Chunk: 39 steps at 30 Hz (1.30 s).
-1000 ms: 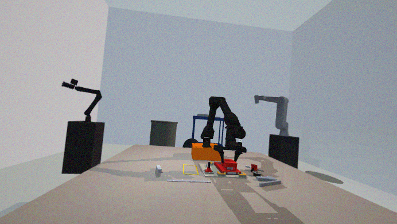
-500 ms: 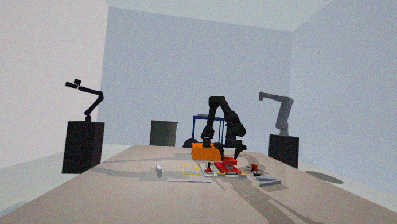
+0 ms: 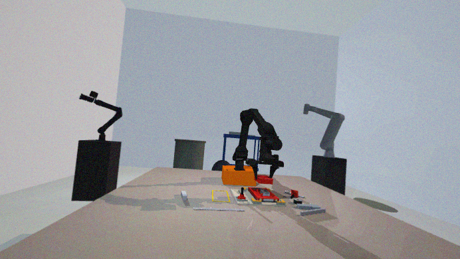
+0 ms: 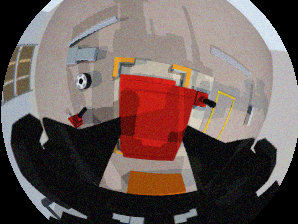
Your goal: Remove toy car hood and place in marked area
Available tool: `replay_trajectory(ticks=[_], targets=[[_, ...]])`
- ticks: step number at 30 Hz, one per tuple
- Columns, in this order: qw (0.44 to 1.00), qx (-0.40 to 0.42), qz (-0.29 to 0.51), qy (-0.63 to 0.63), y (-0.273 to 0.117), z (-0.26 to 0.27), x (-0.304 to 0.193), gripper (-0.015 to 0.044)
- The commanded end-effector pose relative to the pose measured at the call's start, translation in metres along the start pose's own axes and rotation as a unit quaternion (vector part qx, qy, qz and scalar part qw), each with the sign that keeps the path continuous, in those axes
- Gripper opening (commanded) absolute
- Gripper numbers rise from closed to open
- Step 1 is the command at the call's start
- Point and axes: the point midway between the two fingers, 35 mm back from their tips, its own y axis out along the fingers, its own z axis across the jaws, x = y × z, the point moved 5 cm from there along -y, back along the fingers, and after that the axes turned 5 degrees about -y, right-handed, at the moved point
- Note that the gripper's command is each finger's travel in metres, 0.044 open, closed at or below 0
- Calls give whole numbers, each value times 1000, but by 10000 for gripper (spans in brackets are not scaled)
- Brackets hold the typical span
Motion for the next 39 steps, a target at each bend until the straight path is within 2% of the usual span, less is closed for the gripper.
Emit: replay_trajectory(ticks=[1, 39], targets=[[1000, 0, 1, 1, 0, -18, 0, 0], [1000, -7, 3, 2, -8, -175, -35, 0]])
